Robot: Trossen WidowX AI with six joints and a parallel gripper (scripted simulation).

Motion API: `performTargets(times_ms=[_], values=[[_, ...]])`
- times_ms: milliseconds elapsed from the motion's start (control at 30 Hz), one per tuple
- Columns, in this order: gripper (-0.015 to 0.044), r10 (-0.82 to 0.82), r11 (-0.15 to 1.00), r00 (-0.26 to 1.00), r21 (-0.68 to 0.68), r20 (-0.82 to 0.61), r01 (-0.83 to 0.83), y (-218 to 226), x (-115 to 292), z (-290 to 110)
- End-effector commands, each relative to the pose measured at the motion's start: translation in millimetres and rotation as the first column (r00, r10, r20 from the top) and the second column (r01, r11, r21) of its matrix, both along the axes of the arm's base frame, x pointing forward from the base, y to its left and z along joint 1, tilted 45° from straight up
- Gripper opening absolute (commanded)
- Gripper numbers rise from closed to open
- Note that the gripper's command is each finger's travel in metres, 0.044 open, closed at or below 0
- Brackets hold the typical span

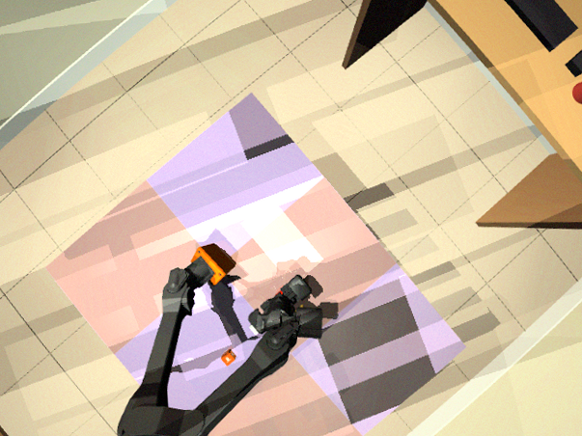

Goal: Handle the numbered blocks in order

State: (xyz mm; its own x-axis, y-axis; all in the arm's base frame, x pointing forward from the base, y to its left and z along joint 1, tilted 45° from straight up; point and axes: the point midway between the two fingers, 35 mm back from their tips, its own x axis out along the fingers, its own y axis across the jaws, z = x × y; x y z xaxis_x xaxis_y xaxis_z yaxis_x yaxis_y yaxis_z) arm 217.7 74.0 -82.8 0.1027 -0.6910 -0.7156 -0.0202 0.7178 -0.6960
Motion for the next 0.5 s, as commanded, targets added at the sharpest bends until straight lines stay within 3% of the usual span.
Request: performTargets(times_ms=[0, 467], values=[[0.0120, 0.002, 1.000, 1.000, -0.001, -0.003, -0.002, -4.0, 0.2, -4.4], [0.0120, 0.002, 1.000, 1.000, -0.001, -0.002, -0.002, -8.8, 0.8, -9.2]])
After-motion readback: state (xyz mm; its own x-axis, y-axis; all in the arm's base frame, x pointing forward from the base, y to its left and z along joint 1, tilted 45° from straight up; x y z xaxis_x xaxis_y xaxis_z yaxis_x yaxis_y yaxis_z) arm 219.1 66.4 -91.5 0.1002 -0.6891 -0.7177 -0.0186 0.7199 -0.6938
